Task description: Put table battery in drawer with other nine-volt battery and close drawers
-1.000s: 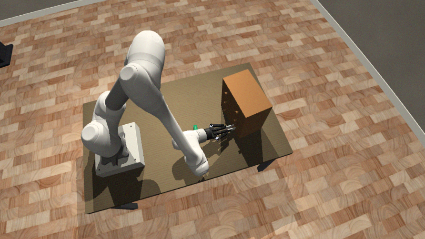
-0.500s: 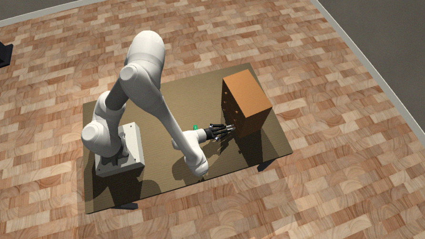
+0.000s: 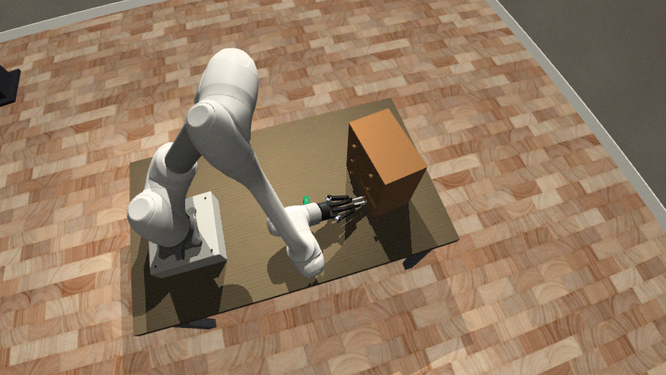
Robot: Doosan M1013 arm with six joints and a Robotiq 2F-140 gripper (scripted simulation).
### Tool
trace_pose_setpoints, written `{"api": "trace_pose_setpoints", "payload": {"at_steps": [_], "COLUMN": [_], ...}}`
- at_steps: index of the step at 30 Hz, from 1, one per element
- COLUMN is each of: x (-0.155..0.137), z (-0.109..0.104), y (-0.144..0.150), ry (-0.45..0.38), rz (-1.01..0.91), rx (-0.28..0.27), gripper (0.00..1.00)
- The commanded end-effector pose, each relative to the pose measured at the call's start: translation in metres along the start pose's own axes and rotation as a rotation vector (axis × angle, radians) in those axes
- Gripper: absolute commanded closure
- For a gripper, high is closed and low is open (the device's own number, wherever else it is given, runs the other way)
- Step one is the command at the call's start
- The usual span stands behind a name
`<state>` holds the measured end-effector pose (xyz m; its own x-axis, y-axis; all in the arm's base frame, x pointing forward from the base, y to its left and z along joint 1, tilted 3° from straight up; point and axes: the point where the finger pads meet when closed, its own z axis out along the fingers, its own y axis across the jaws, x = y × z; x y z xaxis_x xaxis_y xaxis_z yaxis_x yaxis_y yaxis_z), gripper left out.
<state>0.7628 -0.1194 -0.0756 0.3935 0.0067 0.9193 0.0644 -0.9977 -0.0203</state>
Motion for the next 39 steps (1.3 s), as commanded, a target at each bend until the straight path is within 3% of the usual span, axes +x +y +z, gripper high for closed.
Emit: {"api": "trace_pose_setpoints", "payload": {"at_steps": [1,39], "x": [-0.001,-0.016], "z": [-0.004,-0.045], "y": [0.0,0.0], "ry": [0.0,0.0], "rz": [0.0,0.0], "rx": [0.0,0.0], "gripper": [0.92,0.92]}}
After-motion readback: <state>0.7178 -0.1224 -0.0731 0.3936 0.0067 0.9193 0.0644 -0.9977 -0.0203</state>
